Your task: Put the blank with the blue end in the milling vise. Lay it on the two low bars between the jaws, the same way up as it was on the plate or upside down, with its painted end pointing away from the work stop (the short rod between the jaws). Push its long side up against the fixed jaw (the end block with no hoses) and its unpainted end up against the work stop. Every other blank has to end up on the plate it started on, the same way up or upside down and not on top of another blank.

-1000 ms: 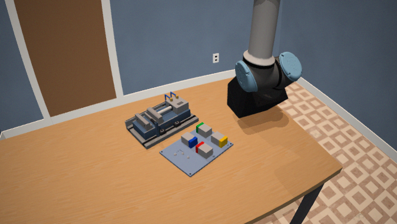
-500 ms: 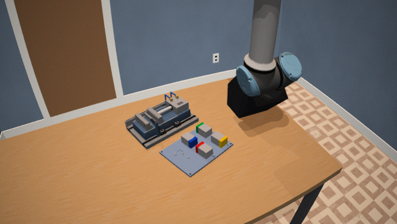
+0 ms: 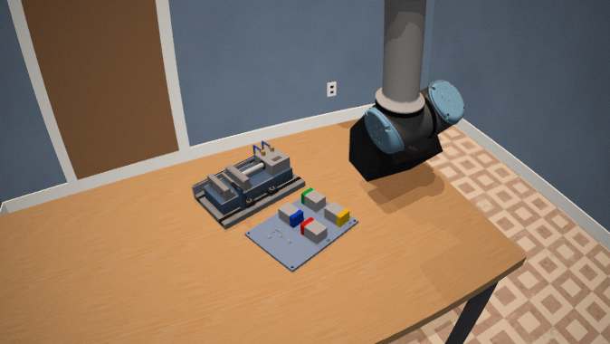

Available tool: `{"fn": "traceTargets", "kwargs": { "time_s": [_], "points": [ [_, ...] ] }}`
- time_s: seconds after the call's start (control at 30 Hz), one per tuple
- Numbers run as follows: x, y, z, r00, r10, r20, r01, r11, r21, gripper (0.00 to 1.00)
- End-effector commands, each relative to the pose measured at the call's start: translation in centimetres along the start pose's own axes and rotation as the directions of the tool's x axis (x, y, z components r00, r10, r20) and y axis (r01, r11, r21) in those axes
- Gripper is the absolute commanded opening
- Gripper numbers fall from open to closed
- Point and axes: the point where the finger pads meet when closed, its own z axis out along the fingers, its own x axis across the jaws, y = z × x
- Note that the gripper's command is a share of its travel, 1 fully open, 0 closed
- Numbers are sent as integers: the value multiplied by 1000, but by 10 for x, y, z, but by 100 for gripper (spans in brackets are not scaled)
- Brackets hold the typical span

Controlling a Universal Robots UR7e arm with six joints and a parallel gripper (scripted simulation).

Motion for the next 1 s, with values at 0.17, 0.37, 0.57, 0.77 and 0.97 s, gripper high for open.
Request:
{"fn": "traceTargets", "kwargs": {
  "time_s": [0.17,0.37,0.57,0.77,0.97],
  "points": [
    [19,22,-12,987,-123,100,119,992,49,100],
    [24,27,-15,980,-155,124,148,987,63,100],
    [24,27,-15,980,-155,124,148,987,63,100],
    [61,69,-36,980,-155,124,148,987,63,100],
    [61,69,-36,980,-155,124,148,987,63,100]
  ]
}}
